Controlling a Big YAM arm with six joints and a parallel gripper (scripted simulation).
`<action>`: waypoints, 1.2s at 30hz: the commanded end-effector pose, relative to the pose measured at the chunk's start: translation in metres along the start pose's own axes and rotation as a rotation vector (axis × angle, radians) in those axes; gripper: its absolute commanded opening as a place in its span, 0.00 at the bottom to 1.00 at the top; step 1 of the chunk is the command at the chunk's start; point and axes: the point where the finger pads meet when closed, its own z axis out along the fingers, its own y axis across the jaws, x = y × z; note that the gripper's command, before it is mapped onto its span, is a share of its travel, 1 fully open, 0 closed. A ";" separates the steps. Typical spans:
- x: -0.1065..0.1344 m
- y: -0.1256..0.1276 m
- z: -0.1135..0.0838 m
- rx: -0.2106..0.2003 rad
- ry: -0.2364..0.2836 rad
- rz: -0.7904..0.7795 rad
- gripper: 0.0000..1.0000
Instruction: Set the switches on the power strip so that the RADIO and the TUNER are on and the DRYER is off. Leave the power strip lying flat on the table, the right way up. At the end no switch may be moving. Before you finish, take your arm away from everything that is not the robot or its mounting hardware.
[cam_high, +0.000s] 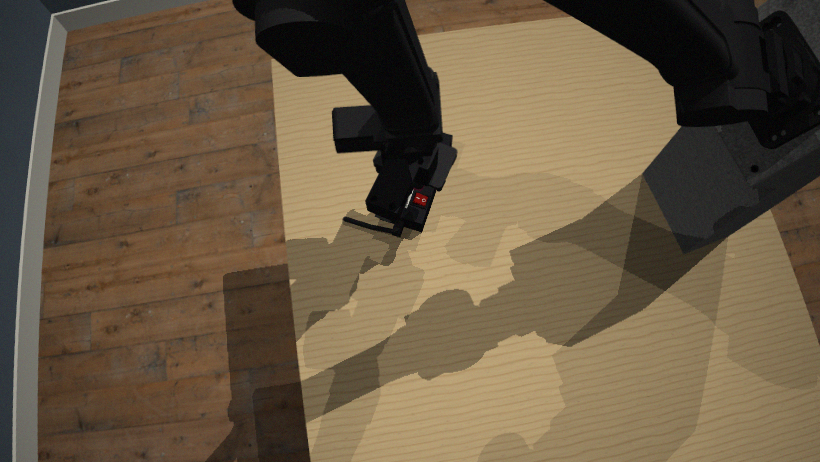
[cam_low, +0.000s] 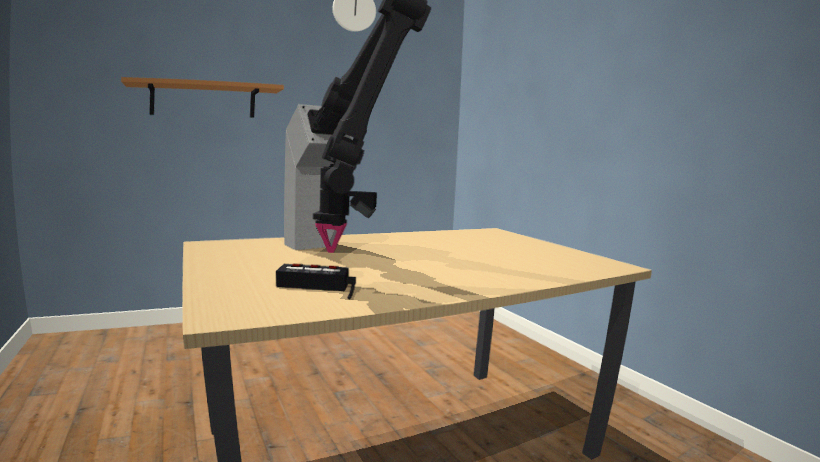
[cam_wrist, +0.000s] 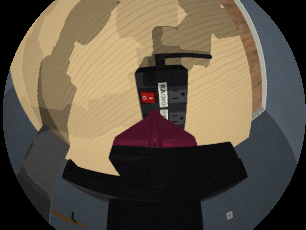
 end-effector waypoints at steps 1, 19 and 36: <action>0.001 -0.001 -0.012 0.007 0.003 0.187 0.00; -0.007 -0.003 -0.022 -0.003 -0.014 1.050 0.00; -0.007 -0.005 -0.023 0.012 -0.018 1.484 0.00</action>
